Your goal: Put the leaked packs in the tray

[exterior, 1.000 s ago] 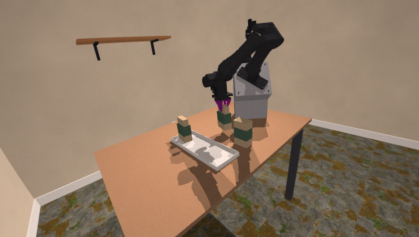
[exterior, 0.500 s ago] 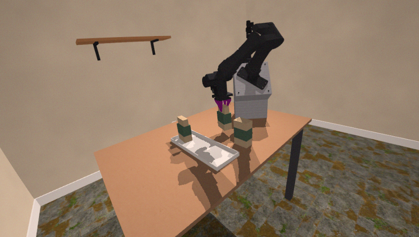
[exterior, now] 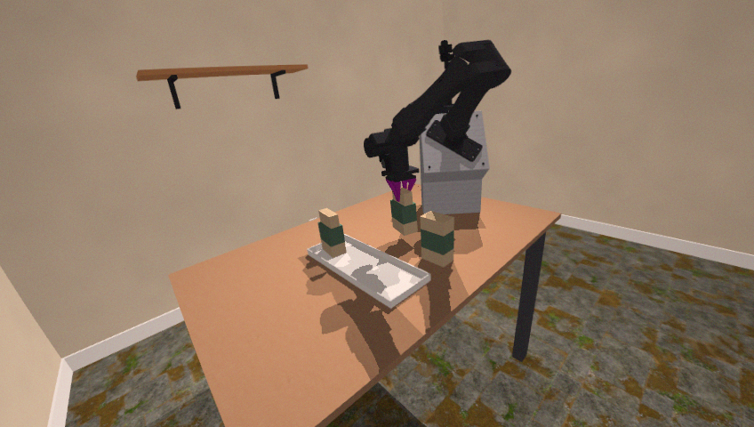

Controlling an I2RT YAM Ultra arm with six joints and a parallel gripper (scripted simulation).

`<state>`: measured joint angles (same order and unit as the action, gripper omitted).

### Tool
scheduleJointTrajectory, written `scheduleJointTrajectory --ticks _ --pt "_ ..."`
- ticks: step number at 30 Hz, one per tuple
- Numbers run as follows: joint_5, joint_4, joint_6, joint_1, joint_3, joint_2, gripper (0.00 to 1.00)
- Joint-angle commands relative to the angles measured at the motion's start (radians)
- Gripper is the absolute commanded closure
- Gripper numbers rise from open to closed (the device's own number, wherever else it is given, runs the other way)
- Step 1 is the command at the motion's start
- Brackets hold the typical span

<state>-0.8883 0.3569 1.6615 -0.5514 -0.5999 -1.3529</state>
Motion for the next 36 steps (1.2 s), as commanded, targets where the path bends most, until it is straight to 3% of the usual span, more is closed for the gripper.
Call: scheduleJointTrajectory --ticks 1,6,12,21,23,36 --pt "0.006 0.027 0.006 -0.031 -0.047 -0.016 0.74" --pt "0.01 0.036 0.015 -0.027 -0.072 -0.027 0.74" --pt "0.015 0.066 0.035 -0.008 -0.163 -0.071 0.74" --pt "0.026 0.142 0.073 0.025 -0.38 -0.178 0.74" --pt "0.026 0.142 0.073 0.025 -0.38 -0.178 0.74" --pt "0.037 0.294 0.099 0.039 -0.738 -0.356 0.74"
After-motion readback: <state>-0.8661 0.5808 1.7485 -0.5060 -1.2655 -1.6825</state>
